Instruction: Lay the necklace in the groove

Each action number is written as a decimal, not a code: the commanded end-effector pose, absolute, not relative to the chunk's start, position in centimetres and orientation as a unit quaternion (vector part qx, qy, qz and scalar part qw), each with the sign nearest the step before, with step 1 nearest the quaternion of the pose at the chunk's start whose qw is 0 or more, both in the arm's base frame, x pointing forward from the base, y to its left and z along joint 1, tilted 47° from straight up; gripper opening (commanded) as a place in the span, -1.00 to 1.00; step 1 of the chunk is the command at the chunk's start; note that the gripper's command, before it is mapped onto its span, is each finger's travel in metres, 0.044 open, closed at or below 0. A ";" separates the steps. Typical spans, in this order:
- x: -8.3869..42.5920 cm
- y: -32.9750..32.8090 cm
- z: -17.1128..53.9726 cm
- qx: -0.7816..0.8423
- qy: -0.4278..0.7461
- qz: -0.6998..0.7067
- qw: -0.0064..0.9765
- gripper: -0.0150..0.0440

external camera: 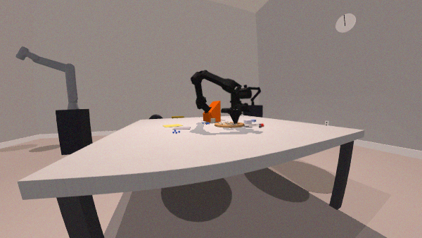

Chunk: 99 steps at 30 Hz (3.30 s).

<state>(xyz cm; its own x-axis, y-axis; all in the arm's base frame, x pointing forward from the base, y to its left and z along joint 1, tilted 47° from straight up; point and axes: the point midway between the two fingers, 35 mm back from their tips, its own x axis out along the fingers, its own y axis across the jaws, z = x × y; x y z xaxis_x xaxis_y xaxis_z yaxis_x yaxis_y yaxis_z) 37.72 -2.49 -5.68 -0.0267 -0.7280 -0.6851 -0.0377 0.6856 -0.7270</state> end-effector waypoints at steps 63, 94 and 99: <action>38.2 -0.8 -6.6 -0.291 0.664 -0.272 0.633 1.00; 37.2 1.1 -4.0 -0.455 0.713 -0.076 0.528 -0.07; 37.2 1.0 -4.0 -0.455 0.713 -0.076 0.528 -0.08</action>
